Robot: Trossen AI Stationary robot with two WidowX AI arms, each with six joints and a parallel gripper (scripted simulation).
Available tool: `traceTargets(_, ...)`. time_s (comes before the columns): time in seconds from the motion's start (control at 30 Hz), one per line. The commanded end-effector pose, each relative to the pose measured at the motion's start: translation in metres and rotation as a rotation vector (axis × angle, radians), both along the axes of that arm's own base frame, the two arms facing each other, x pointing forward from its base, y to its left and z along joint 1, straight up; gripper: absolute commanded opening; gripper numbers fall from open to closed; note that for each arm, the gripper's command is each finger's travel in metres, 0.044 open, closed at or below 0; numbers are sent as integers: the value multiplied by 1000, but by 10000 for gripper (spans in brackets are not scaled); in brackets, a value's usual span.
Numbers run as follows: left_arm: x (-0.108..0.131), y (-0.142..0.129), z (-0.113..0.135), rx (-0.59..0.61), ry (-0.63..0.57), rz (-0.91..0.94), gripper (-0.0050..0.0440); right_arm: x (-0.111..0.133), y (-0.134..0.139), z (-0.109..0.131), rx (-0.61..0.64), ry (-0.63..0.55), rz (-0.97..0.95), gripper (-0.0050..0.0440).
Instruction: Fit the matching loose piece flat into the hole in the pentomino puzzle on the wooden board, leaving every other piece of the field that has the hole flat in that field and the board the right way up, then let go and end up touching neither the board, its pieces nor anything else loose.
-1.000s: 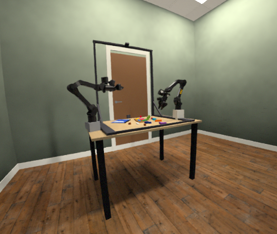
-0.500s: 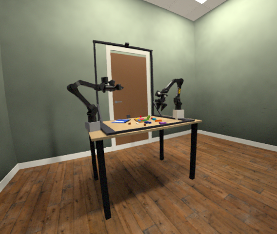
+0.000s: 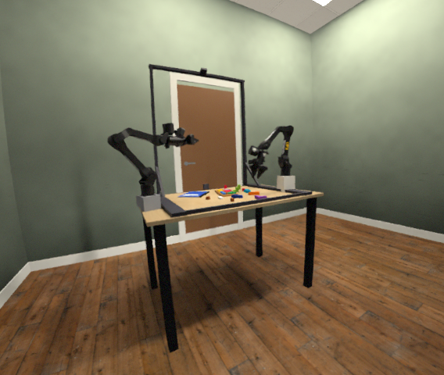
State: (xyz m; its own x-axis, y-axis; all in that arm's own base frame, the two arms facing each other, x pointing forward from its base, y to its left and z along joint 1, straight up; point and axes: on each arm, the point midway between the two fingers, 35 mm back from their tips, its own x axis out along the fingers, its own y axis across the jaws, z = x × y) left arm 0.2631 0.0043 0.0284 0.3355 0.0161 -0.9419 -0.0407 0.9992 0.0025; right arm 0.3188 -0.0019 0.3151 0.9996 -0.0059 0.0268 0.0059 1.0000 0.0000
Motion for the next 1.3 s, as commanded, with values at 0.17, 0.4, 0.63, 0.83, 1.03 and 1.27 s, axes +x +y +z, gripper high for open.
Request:
traceTargets(0.17, 25, 6, -16, 38, 100, -136, 199, 45, -35, -22, 0, 154, -89, 440)
traceTargets(0.4, 40, 12, -46, 58, 221, -280, 199, 87, -84, -70, 27, 349, -188, 440)
traceTargets(0.63, 47, 16, -70, 59, 299, -377, 199, 108, -126, -115, 63, 492, -259, 440)
traceTargets(0.83, 47, 17, -78, 56, 321, -401, 199, 115, -142, -136, 82, 552, -285, 440)
traceTargets(1.03, 48, 17, -78, 57, 321, -401, 199, 115, -141, -137, 83, 555, -284, 440)
traceTargets(1.27, 41, 16, -91, 52, 336, -399, 199, 114, -141, -140, 84, 561, -284, 440)
